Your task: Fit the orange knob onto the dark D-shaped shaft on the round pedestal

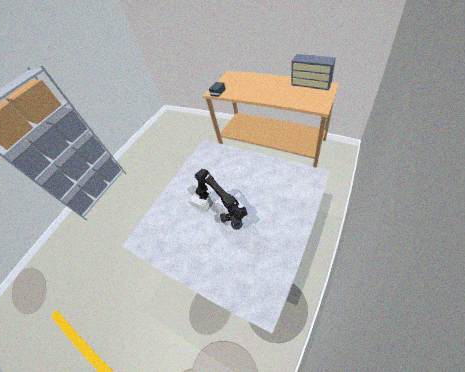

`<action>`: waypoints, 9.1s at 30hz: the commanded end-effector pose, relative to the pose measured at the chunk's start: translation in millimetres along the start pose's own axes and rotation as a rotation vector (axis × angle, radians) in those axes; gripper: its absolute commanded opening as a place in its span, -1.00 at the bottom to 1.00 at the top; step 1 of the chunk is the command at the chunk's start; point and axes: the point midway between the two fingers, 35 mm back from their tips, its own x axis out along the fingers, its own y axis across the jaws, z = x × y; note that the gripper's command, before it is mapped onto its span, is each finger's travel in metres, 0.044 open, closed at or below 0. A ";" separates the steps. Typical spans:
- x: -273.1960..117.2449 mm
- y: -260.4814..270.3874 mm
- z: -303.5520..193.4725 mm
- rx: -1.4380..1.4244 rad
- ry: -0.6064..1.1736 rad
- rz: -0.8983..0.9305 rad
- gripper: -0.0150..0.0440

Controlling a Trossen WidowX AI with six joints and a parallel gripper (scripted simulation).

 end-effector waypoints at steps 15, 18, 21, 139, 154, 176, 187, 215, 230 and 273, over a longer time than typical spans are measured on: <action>3.5 0.6 -0.3 0.055 -0.001 0.000 -0.49; 0.5 0.1 1.1 0.055 -0.002 0.000 -0.49; -1.1 -0.2 1.2 0.055 -0.002 0.000 -0.49; -0.1 1.1 0.3 0.893 -0.001 0.000 -0.49; 1.3 0.7 -0.4 1.102 -0.001 0.000 -0.49; -1.0 0.4 -0.5 1.102 -0.001 0.000 -0.49; 1.9 0.1 -0.5 1.312 -0.001 0.000 -0.49; -1.2 0.5 -0.6 1.365 -0.001 0.000 -0.49; 3.5 1.0 0.3 1.521 -0.001 0.000 -0.49; -1.3 1.6 2.0 1.784 -0.001 0.001 -0.49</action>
